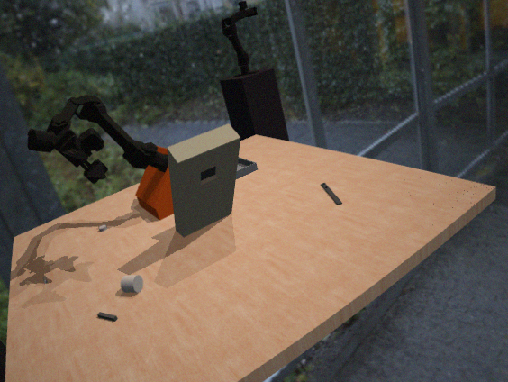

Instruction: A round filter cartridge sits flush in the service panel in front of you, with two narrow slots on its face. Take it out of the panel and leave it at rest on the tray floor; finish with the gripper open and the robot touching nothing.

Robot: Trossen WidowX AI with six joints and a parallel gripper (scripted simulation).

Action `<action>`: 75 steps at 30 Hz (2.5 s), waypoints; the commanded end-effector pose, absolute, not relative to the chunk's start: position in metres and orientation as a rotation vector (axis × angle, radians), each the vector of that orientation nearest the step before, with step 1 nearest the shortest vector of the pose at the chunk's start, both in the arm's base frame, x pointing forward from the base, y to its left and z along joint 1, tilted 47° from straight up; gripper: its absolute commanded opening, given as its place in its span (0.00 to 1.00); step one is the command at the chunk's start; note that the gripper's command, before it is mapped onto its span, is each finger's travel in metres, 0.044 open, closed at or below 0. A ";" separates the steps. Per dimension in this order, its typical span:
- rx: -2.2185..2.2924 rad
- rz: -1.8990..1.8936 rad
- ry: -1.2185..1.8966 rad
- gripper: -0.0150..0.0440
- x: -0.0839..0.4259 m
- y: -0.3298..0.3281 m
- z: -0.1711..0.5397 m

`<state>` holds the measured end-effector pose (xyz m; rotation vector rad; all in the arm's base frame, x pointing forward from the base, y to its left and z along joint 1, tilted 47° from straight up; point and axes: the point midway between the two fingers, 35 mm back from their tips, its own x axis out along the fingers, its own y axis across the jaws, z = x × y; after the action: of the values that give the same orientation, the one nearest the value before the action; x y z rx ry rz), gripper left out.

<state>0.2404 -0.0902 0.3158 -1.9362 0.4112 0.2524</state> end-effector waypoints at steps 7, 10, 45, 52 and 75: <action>-1.588 0.237 0.470 0.62 0.274 -0.078 0.286; -1.350 0.209 0.519 0.49 0.295 -0.063 0.263; -0.098 -0.494 0.403 0.44 0.288 0.072 0.105; -0.098 -0.494 0.403 0.44 0.288 0.072 0.105; -0.093 -0.496 0.410 0.44 0.305 0.064 0.097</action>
<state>0.3016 0.0677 0.1033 -0.0789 0.3968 -0.4948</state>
